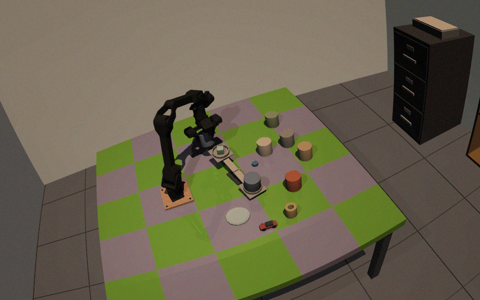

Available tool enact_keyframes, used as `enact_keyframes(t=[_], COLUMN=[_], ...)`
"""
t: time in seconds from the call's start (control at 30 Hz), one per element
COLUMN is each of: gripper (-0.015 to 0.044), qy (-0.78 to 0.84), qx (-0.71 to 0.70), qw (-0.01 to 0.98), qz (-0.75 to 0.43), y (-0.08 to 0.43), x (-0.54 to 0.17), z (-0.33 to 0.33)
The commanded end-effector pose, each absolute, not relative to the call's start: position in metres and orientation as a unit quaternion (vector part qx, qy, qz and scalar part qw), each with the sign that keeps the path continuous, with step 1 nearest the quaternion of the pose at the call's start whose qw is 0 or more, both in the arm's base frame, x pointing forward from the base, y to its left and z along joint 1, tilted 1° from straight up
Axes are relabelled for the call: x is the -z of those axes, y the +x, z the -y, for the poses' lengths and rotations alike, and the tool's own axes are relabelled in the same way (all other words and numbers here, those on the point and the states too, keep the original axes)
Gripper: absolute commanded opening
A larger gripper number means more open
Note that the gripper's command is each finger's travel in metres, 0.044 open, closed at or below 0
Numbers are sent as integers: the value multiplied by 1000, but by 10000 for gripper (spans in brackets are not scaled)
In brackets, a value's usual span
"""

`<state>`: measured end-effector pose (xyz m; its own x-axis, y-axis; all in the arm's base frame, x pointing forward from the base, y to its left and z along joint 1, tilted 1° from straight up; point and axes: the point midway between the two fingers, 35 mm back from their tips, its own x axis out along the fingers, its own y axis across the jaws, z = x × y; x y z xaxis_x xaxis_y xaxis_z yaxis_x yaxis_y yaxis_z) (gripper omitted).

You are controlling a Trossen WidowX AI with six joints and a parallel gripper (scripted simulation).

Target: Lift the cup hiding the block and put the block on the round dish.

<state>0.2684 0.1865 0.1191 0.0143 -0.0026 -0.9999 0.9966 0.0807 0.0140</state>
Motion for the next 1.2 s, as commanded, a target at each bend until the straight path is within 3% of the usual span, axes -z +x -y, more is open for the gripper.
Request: enact_keyframes(t=[0.0,1.1,1.17], gripper=[0,0,53], qy=[483,483,483], qx=[477,477,476], qw=[522,522,523], qz=[-517,-517,-517], y=[260,260,260], x=[-105,-44,-51], z=[-203,-204,-203])
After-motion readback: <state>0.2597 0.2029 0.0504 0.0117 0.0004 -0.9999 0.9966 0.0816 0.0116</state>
